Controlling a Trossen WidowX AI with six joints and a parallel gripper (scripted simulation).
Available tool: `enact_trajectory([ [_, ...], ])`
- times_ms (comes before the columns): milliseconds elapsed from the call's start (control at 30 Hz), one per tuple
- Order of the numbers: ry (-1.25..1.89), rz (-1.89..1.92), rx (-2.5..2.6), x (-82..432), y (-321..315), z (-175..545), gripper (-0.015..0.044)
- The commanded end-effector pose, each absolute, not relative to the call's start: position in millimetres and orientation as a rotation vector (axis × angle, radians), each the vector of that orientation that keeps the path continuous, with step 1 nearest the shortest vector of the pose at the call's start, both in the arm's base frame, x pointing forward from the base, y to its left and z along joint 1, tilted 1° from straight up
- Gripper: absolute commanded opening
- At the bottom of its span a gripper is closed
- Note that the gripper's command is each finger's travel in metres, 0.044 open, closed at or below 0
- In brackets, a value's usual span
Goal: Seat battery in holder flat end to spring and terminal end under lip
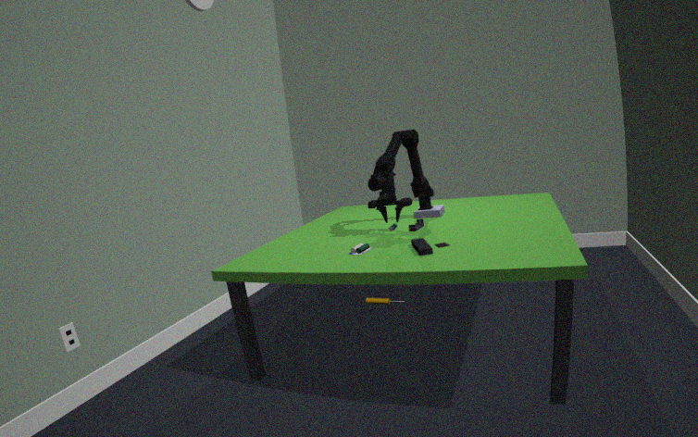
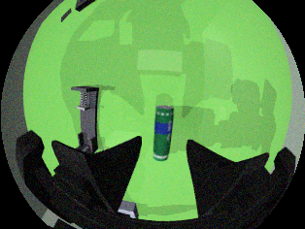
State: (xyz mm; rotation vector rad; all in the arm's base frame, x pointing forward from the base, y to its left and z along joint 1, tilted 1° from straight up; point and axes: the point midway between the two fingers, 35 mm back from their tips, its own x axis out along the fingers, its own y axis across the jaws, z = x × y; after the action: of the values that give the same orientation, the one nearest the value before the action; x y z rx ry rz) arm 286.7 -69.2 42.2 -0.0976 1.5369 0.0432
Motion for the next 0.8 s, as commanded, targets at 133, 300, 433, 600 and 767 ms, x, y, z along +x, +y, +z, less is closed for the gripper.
enact_trajectory([
  [133, 1.538, 0.052, -0.097, 286, -69, 29, 0.0221],
  [300, 1.538, 0.052, -0.097, 286, -69, 21, 0.0221],
  [433, 1.539, 0.052, -0.097, 286, -69, 15, 0.0221],
  [600, 1.539, 0.052, -0.097, 286, -69, 14, 0.0143],
  [767, 1.539, 0.052, -0.097, 286, -69, 14, 0.007],
])
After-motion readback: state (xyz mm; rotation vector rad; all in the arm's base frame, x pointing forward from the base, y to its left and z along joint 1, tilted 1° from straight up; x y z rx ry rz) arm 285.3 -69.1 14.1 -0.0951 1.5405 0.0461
